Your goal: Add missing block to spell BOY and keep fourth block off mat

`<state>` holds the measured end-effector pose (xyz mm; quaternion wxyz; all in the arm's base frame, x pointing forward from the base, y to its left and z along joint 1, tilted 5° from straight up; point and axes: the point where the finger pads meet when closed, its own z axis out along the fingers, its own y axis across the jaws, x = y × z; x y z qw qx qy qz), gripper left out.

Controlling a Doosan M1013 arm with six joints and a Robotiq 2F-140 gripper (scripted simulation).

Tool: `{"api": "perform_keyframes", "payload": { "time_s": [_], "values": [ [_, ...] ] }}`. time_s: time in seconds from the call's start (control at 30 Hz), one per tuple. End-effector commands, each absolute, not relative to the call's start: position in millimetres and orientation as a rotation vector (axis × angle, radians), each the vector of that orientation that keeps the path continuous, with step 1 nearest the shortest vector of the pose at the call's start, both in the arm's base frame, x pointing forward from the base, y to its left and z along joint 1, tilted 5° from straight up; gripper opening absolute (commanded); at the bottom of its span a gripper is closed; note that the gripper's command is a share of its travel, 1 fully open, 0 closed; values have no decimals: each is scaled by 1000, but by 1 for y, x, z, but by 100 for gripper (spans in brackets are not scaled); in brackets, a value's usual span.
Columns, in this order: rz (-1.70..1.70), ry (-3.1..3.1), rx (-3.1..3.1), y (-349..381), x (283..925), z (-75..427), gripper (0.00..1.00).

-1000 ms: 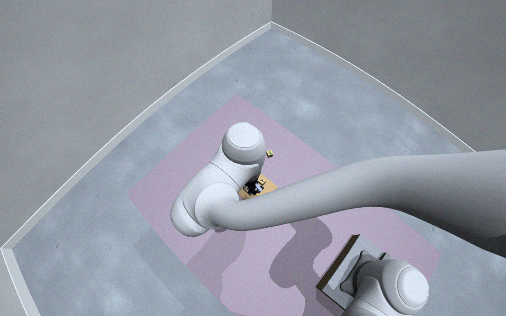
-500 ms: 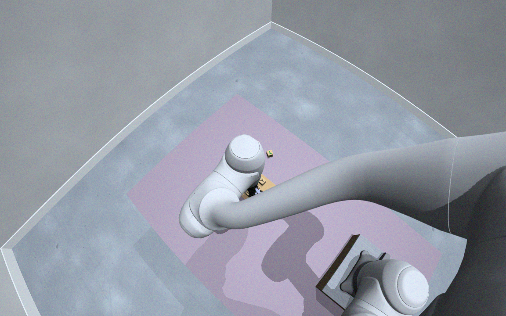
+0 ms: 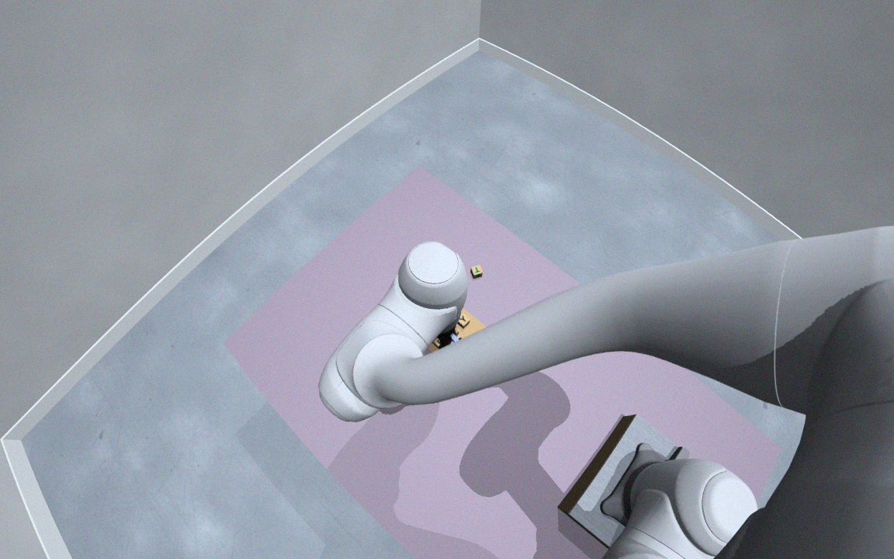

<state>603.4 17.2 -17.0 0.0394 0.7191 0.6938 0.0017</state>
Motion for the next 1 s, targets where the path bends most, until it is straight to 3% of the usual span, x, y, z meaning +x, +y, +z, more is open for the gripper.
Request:
{"api": "perform_keyframes", "payload": {
  "time_s": [0.0,0.97],
  "values": [
    [5,2127,2204,17,603,-17,13],
    [5,2127,2204,17,604,-21,13]
  ]
}}
